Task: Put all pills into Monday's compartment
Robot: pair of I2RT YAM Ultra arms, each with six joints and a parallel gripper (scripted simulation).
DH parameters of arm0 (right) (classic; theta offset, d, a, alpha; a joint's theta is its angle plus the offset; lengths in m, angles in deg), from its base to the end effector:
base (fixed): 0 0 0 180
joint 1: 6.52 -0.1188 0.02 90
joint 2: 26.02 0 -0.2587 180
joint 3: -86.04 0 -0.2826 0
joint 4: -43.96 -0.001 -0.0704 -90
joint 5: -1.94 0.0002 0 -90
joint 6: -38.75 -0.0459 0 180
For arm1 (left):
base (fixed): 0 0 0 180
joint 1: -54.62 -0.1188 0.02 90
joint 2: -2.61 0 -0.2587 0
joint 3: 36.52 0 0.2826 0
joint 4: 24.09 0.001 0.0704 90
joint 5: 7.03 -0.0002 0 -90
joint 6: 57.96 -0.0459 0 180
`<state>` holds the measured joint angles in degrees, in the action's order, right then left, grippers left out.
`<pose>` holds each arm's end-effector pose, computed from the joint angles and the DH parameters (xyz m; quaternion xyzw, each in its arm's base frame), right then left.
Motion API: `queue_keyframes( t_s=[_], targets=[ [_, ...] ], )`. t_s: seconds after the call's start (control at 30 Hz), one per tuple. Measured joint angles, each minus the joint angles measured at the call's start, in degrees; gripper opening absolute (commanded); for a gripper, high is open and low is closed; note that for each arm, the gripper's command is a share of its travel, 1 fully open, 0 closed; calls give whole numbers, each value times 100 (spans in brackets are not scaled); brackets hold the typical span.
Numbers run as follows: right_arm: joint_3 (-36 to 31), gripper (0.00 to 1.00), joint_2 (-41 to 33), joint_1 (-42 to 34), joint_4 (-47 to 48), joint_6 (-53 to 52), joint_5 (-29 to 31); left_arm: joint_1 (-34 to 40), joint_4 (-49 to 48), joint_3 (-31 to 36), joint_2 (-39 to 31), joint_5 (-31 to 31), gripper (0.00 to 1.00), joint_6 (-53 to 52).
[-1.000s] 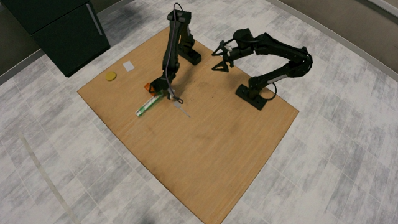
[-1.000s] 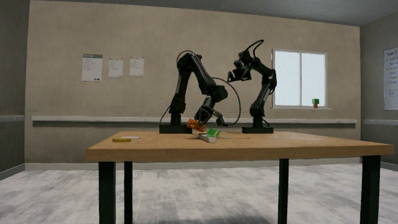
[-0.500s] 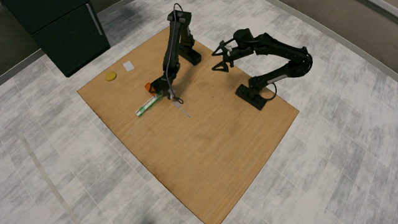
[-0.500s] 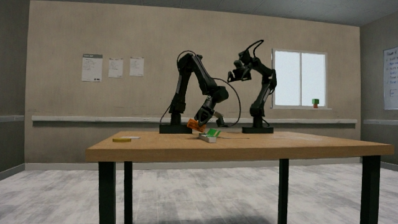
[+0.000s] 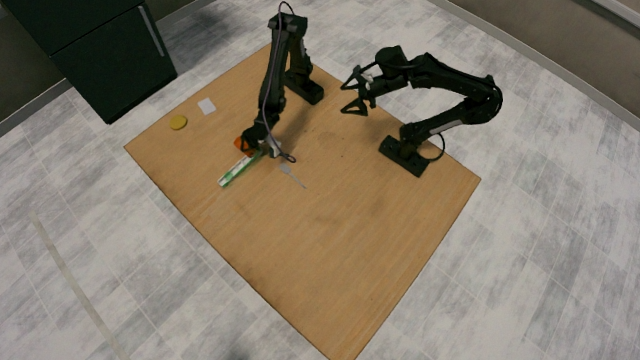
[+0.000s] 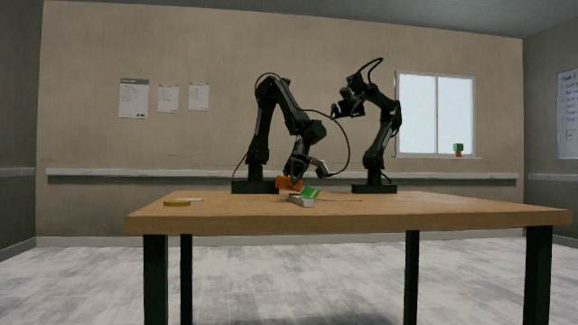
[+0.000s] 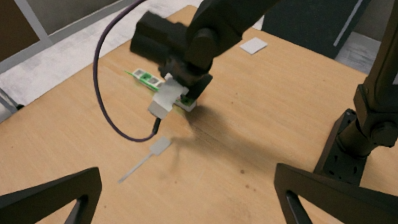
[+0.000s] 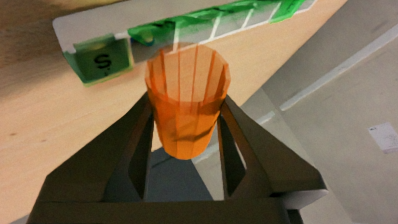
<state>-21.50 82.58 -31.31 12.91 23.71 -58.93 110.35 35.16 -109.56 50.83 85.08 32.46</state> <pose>0.3479 0.1372 0.0954 -0.6934 0.6495 -0.3044 0.0688 0.1148 -0.1637 0.3644 0.4030 0.7875 -0.2050 0.4189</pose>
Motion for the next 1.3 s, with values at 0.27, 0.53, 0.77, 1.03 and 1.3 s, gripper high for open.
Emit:
queue_keyframes(
  t_s=[0.27, 0.53, 0.77, 1.03, 1.3],
  targets=[
    [-291, 36, -293, 431, 295, 50, -767, 0, 0, 0, 0, 0, 100, 0],
    [-533, 36, -553, 953, 461, 90, -1449, 0, 0, 0, 0, 0, 100, 0],
    [-614, 36, -592, 1097, 608, 94, -1939, 0, 0, 0, 0, 0, 100, 0],
    [-645, 36, -599, 1187, 636, 94, -2079, 0, 0, 0, 0, 0, 100, 0],
    [-645, 36, -601, 1189, 636, 94, -2109, 0, 0, 0, 0, 0, 100, 0]
  ],
)
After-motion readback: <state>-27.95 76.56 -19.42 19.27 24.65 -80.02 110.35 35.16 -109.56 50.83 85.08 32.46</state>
